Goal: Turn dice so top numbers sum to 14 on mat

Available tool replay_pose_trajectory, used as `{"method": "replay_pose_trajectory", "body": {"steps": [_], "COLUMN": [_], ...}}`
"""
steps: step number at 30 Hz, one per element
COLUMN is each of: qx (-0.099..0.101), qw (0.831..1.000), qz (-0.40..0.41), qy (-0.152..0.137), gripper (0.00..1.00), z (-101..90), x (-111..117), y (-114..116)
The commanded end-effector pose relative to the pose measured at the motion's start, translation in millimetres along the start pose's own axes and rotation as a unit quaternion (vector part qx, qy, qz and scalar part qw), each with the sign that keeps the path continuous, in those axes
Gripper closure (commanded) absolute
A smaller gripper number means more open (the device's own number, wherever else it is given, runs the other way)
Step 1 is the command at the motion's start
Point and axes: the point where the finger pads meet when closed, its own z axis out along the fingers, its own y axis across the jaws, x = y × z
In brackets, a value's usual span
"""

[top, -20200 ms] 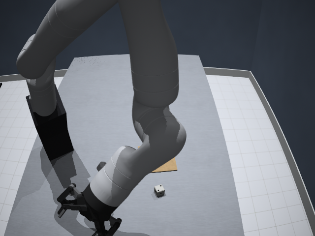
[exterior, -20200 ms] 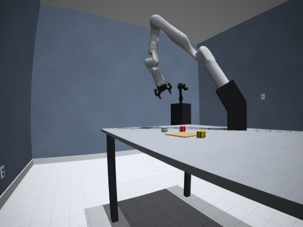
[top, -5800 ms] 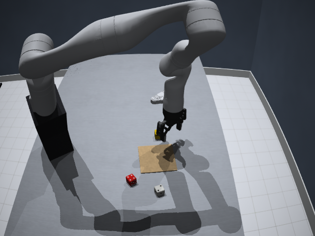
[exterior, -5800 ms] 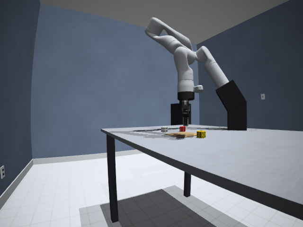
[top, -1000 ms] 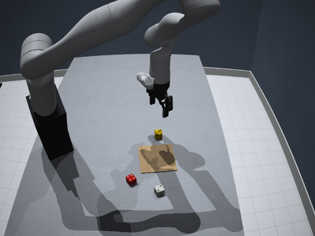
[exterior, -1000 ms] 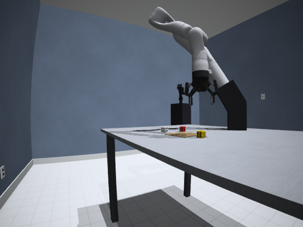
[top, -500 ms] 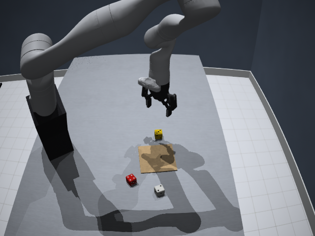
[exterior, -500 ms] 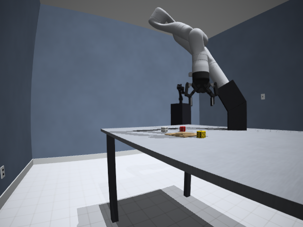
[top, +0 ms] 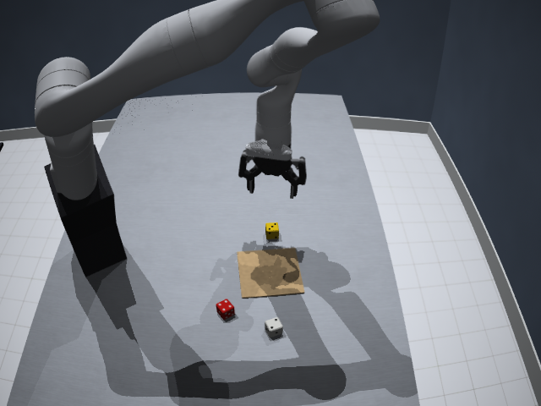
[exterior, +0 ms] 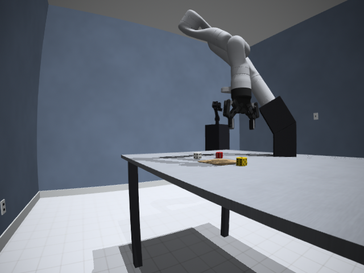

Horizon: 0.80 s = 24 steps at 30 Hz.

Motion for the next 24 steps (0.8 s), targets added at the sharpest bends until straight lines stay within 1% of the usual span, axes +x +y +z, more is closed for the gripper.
{"method": "replay_pose_trajectory", "body": {"steps": [1, 4, 6, 10, 15, 21, 23, 24], "qx": [-0.002, -0.002, -0.002, -0.002, -0.002, -0.002, -0.002, -0.002], "qw": [0.998, 0.994, 0.994, 0.982, 0.961, 0.926, 0.926, 0.919], "qz": [-0.058, -0.114, -0.114, -0.187, -0.276, -0.377, -0.377, -0.393], "qy": [0.0, 0.0, 0.0, 0.0, 0.0, -0.001, -0.001, -0.001], "gripper": [0.0, 0.0, 0.0, 0.0, 0.0, 0.0, 0.0, 0.0], "z": [3.6, 5.3, 5.3, 7.5, 10.2, 13.4, 13.4, 13.9], "x": [-0.2, -0.2, -0.2, -0.2, -0.2, -0.2, -0.2, -0.1], "y": [-2.6, -2.6, -2.6, -2.5, -2.5, -2.4, -2.4, -2.4]}}
